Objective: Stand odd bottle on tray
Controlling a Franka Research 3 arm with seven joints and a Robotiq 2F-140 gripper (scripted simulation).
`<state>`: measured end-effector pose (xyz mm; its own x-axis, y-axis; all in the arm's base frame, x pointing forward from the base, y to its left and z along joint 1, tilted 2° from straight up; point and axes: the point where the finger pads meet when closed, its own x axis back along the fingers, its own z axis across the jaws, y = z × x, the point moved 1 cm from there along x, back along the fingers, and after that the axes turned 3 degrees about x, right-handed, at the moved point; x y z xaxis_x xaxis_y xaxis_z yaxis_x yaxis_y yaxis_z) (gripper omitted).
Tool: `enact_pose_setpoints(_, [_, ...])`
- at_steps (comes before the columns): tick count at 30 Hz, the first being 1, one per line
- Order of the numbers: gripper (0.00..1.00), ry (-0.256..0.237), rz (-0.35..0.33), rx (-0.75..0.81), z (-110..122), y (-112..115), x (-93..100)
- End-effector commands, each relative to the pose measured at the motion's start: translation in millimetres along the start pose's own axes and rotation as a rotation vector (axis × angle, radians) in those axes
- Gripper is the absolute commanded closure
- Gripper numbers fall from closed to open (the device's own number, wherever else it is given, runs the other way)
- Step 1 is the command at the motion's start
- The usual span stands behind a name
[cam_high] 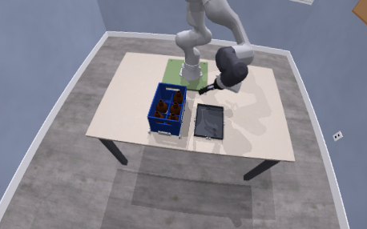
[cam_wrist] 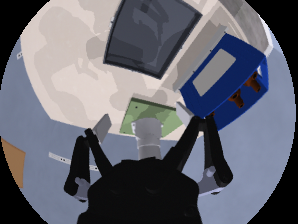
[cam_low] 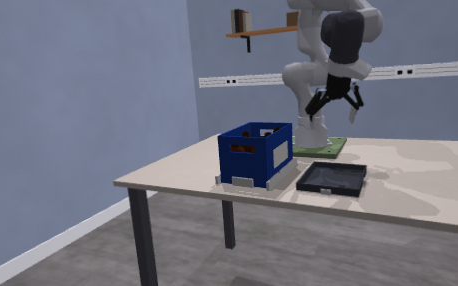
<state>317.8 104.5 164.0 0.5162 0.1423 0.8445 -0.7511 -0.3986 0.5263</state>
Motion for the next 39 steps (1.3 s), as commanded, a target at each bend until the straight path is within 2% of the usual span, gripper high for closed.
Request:
enact_pose_setpoints(1, [0.0, 0.0, 0.0, 0.0, 0, 0, 0.1])
enact_pose_setpoints(18, [0.0, 0.0, 0.0, 0.0, 0, 0, 1.1])
enact_pose_setpoints(19, [0.0, 0.0, 0.0, 0.0, -1, 3, 6.8])
enact_pose_setpoints(22, [0.0, 0.0, 0.0, 0.0, -4, 23, 45.3])
enact_pose_setpoints(27, [0.0, 0.0, 0.0, 0.0, -9, 49, 83.0])
enact_pose_setpoints(39, [0.0, 0.0, 0.0, 0.0, -9, 51, 85.3])
